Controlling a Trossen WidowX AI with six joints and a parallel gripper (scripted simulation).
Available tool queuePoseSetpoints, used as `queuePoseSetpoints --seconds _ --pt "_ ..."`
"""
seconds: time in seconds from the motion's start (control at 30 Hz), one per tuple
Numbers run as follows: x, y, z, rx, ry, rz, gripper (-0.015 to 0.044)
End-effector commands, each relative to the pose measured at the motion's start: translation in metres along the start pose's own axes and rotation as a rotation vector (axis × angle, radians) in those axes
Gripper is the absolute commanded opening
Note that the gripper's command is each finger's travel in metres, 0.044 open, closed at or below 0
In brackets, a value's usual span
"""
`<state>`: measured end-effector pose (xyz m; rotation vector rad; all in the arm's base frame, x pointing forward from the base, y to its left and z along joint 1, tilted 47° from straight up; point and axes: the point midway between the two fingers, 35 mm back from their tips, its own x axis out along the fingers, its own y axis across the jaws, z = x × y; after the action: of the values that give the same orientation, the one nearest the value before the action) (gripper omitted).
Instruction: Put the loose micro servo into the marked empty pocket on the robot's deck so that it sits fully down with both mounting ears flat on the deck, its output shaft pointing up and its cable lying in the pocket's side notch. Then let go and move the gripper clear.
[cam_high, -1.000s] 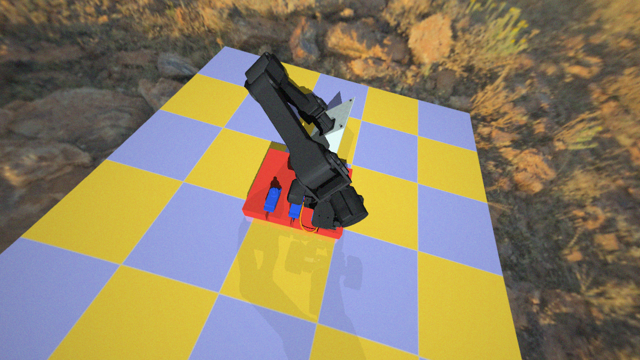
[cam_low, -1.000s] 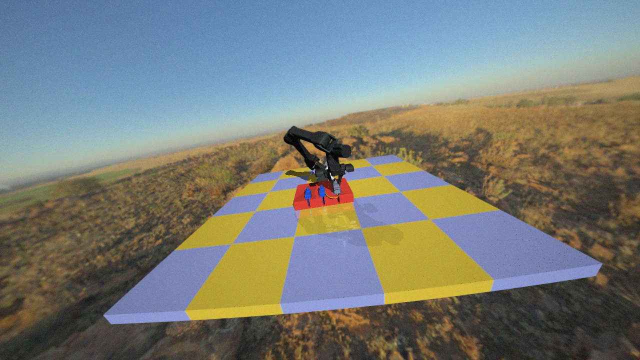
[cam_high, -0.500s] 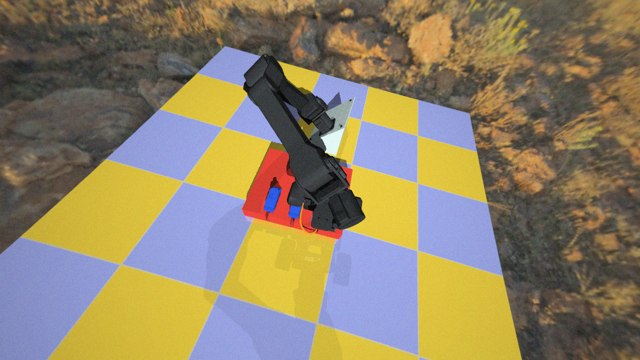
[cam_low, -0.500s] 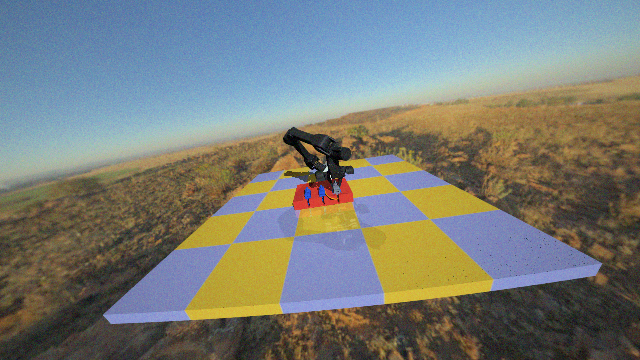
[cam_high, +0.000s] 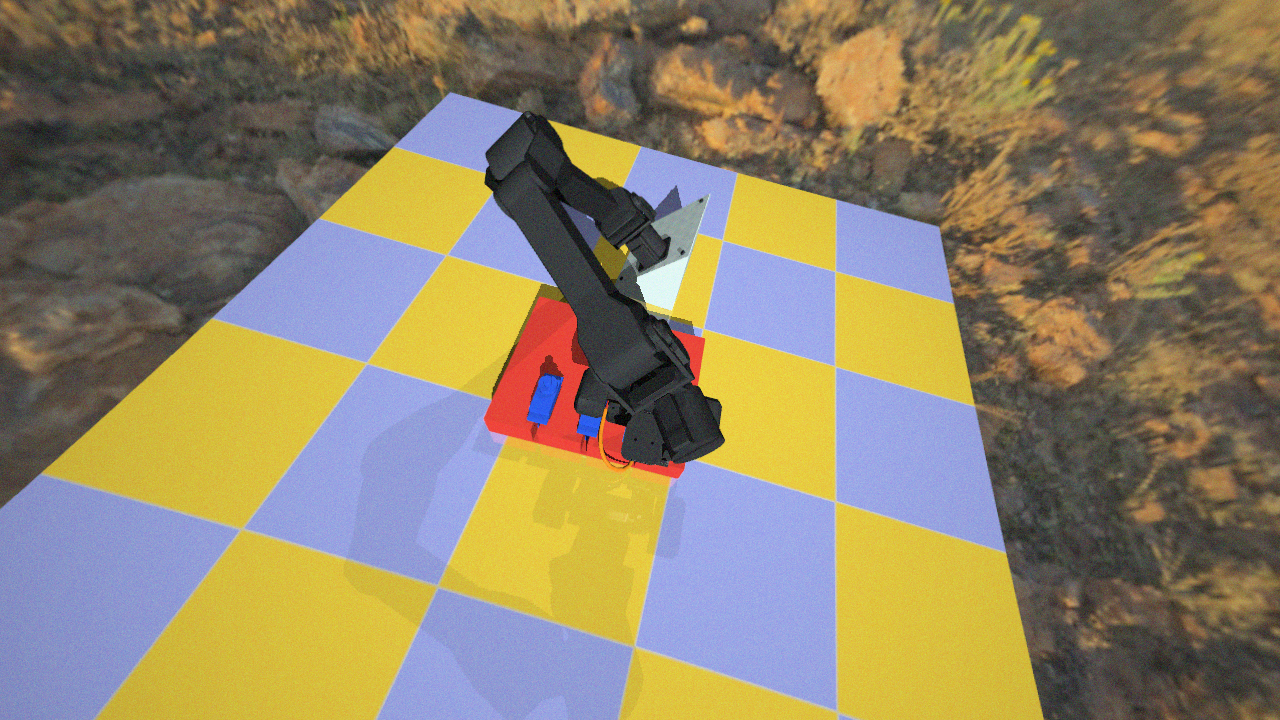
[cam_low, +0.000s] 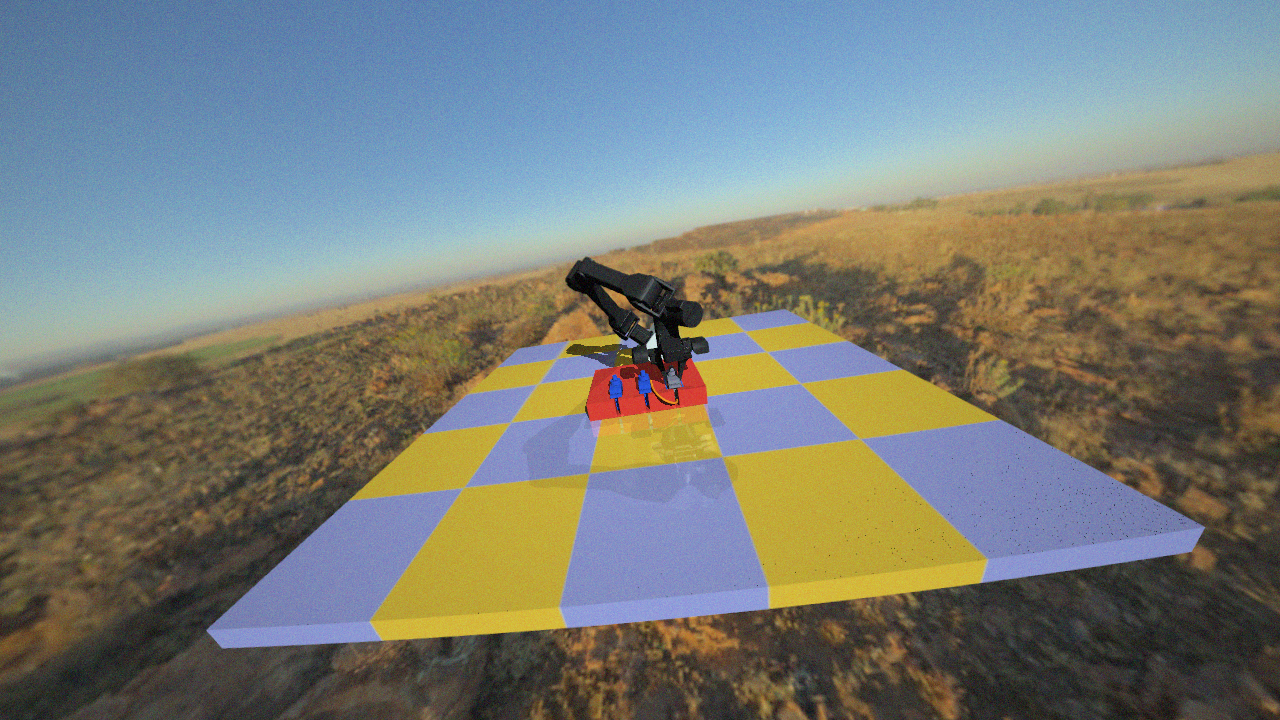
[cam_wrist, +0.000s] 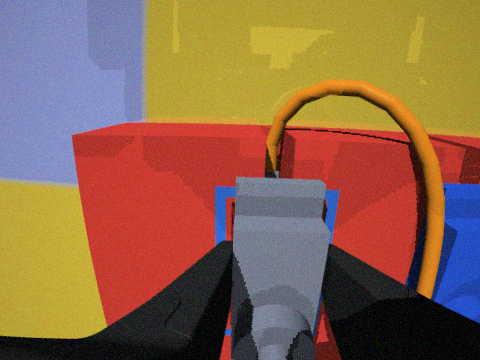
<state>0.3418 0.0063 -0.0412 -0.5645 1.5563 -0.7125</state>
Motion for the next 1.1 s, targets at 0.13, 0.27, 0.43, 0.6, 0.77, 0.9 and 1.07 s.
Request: queuePoseSetpoints --seconds 0.13,0.27,0.43,0.6,0.77,0.9,1.07 --pt "0.002 0.0 0.0 -0.007 -0.002 -0.004 0.0079" --pt "0.002 0.0 0.0 -0.007 -0.002 -0.004 0.0184" --pt "-0.012 0.001 0.0 -0.007 -0.002 -0.003 0.0187" --pt "-0.033 -0.001 -0.004 -0.007 -0.002 -0.003 0.0187" --pt "-0.036 0.001 -0.009 -0.015 -0.009 -0.003 0.024" --pt "-0.063 0.005 -0.047 -0.017 -0.006 0.006 0.0345" --pt "-0.095 0.002 -0.108 -0.013 0.002 0.0 0.044"
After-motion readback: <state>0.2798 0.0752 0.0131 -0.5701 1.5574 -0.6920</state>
